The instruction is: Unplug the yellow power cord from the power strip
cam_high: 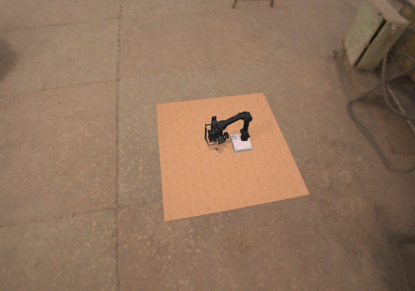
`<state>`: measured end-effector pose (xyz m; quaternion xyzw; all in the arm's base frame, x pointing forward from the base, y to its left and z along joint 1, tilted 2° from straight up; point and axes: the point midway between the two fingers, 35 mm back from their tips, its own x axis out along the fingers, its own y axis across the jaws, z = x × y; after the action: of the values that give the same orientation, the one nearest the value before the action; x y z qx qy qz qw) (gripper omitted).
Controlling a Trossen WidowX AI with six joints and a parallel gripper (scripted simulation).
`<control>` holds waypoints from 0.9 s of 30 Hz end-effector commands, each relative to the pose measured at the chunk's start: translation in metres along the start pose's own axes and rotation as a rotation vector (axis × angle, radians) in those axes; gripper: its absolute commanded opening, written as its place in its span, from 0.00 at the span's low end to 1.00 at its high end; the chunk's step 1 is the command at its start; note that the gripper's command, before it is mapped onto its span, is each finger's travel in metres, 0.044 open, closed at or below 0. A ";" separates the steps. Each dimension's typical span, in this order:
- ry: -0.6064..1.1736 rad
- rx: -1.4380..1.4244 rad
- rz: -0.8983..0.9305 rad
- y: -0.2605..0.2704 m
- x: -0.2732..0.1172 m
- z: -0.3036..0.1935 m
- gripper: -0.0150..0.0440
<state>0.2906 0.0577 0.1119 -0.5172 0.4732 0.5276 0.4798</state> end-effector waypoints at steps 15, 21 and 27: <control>-0.008 0.000 -0.002 0.000 -0.012 0.056 1.00; -0.008 0.000 -0.002 0.000 -0.013 0.059 1.00; -0.008 0.000 -0.002 0.000 -0.013 0.059 1.00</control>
<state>0.2856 0.1139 0.1259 -0.5180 0.4689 0.5287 0.4820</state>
